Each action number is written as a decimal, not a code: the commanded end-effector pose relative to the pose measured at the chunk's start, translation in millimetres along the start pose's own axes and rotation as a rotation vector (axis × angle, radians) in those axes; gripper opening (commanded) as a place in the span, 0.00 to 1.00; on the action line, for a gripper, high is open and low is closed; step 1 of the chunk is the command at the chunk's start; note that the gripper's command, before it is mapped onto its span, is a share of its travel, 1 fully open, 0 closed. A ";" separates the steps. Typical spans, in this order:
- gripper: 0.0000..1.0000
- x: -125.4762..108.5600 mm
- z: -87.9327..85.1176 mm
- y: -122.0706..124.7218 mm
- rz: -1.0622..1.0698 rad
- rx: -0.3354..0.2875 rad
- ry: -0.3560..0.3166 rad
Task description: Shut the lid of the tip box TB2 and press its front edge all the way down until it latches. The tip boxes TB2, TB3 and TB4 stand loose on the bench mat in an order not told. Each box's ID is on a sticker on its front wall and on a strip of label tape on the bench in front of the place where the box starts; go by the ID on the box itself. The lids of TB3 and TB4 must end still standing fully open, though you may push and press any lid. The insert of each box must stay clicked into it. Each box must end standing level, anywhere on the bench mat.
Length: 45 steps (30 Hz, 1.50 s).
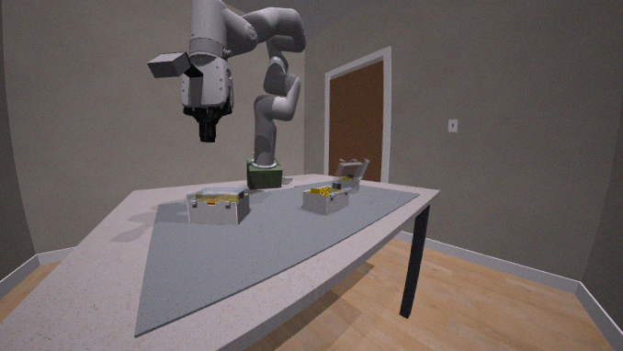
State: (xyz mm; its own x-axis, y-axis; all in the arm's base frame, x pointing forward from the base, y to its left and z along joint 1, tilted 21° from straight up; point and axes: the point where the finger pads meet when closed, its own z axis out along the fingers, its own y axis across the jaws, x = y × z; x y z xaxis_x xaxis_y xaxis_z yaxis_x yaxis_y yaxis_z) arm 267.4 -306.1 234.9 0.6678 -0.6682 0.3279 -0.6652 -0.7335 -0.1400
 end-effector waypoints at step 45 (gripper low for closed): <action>0.00 -41.2 43.0 0.1 0.000 -0.001 0.004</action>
State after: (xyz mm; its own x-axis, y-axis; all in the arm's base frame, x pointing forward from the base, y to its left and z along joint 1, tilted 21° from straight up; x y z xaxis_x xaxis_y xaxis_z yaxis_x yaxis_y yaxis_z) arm 255.2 -285.9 186.6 0.6679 -0.6683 0.3275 -0.6653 -0.7334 -0.1397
